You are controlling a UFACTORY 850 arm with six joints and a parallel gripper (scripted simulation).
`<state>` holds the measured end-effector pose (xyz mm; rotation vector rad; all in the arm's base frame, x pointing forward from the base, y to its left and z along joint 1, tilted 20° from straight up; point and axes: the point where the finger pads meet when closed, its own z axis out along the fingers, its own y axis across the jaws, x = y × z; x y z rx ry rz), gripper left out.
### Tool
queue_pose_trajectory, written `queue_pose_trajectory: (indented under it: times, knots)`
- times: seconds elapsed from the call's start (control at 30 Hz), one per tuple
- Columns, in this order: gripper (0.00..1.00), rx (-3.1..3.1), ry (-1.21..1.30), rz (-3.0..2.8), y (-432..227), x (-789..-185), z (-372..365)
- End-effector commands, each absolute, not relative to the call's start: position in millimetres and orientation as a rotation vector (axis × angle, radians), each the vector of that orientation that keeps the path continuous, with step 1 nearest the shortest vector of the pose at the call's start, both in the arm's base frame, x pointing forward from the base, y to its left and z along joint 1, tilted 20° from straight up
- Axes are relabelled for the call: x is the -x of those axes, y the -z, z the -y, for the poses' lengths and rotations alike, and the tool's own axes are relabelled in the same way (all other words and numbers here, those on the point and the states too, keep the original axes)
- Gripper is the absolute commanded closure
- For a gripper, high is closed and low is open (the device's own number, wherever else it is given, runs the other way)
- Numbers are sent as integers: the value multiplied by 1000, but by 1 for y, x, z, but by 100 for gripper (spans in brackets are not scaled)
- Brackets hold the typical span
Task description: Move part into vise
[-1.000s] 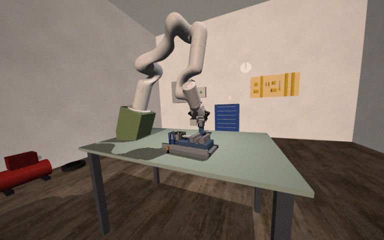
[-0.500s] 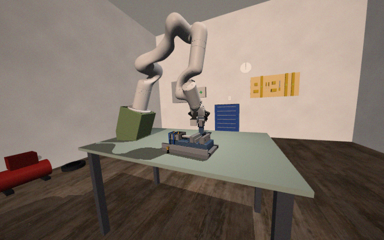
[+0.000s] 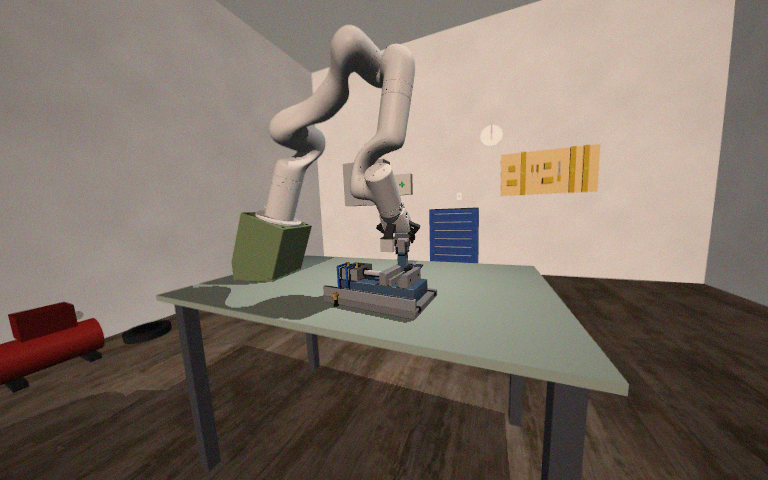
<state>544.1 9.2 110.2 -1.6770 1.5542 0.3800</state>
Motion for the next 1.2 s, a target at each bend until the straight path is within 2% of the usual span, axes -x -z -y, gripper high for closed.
queue_pose_trajectory:
  times: [0.0, 0.4, 0.43, 1.17]
  knots:
    - [11, 1677, -379, -1553, -111, -545, -9]
    - [11, 1677, -379, -1553, -111, -545, -9]
    - [100, 1677, -379, -1553, -111, -545, -9]
    - [100, 1677, -379, -1553, -111, -545, -9]
